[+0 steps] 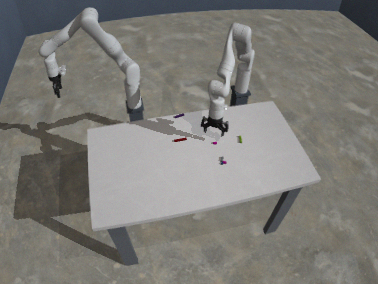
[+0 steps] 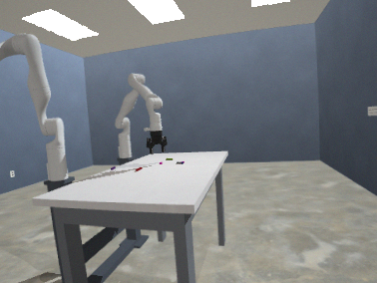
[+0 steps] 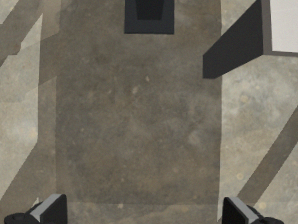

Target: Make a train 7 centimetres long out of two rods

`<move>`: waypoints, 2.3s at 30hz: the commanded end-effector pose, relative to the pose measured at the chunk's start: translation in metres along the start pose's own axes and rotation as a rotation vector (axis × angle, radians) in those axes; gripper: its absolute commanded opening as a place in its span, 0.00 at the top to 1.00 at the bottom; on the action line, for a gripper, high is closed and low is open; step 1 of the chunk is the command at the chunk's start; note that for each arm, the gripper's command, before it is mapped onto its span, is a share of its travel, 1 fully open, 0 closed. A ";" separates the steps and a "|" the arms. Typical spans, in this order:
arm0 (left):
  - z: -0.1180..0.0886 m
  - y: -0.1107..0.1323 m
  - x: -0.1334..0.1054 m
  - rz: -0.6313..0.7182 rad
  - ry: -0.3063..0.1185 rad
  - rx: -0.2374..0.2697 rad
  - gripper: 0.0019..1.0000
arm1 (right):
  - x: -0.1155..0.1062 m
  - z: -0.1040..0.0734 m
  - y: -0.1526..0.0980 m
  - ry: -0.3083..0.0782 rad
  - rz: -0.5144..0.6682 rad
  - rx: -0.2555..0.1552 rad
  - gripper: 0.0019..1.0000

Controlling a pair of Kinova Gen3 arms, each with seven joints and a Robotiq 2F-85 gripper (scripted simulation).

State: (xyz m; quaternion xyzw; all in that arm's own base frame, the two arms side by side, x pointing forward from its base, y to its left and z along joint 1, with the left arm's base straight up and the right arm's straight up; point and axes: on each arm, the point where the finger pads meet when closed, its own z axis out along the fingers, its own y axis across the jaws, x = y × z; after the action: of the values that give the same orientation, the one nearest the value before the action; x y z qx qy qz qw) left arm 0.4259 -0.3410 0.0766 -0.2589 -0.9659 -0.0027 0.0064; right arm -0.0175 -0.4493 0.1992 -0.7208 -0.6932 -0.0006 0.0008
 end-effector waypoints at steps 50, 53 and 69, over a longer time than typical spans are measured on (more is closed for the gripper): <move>-0.003 -0.284 0.114 1.047 -0.016 -0.005 0.00 | 0.000 -0.001 0.000 -0.002 0.000 0.000 0.00; -0.003 -0.284 0.114 1.047 -0.016 -0.005 0.00 | 0.000 -0.001 0.000 -0.002 0.000 0.000 0.00; -0.003 -0.284 0.114 1.047 -0.016 -0.005 0.00 | 0.000 -0.001 0.000 -0.002 0.000 0.000 0.00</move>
State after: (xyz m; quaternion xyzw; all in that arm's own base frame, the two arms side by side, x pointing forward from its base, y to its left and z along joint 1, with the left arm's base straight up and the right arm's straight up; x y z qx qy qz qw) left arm 0.1851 -0.5288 0.0798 -0.7072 -0.7070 0.0000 0.0000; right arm -0.0175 -0.4493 0.1992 -0.7208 -0.6932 -0.0006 0.0008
